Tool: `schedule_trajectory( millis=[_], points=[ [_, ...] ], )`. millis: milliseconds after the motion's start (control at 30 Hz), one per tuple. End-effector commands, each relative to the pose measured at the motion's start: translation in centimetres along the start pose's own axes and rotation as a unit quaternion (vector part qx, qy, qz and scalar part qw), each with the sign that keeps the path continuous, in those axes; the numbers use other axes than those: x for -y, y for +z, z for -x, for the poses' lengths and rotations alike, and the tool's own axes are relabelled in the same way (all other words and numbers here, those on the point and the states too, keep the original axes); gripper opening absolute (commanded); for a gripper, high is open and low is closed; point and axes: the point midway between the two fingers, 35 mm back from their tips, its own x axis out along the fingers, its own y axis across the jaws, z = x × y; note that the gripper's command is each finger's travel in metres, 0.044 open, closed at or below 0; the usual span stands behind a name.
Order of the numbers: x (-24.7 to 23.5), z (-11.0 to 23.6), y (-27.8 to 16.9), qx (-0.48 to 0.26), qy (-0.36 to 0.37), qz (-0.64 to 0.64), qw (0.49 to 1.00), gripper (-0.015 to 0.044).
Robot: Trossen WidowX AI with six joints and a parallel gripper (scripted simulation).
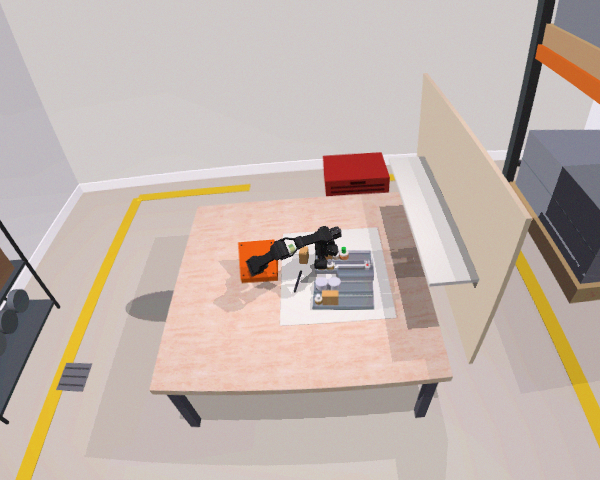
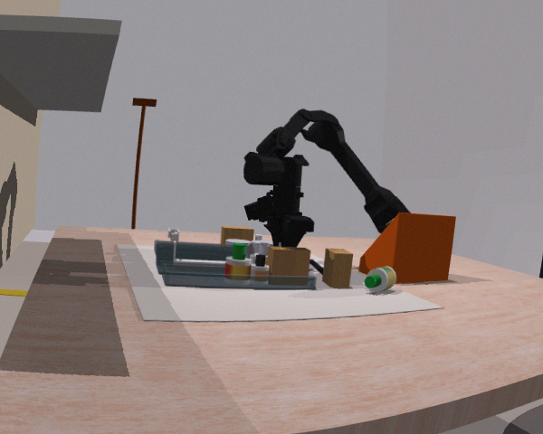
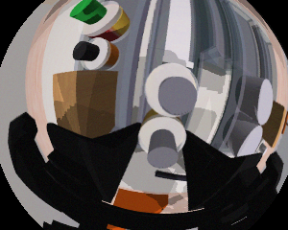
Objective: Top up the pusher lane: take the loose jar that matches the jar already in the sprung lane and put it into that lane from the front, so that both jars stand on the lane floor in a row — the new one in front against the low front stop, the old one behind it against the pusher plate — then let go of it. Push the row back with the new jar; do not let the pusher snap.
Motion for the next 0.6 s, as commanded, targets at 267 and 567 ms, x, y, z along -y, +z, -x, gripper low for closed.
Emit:
schedule_trajectory(
  millis=[267, 567],
  points=[
    [0.33, -0.25, 0.4, 0.007, -0.006, -0.006, 1.0, 0.0],
    [0.33, -0.29, 0.28, 0.007, -0.006, -0.005, 1.0, 0.0]
  ],
)
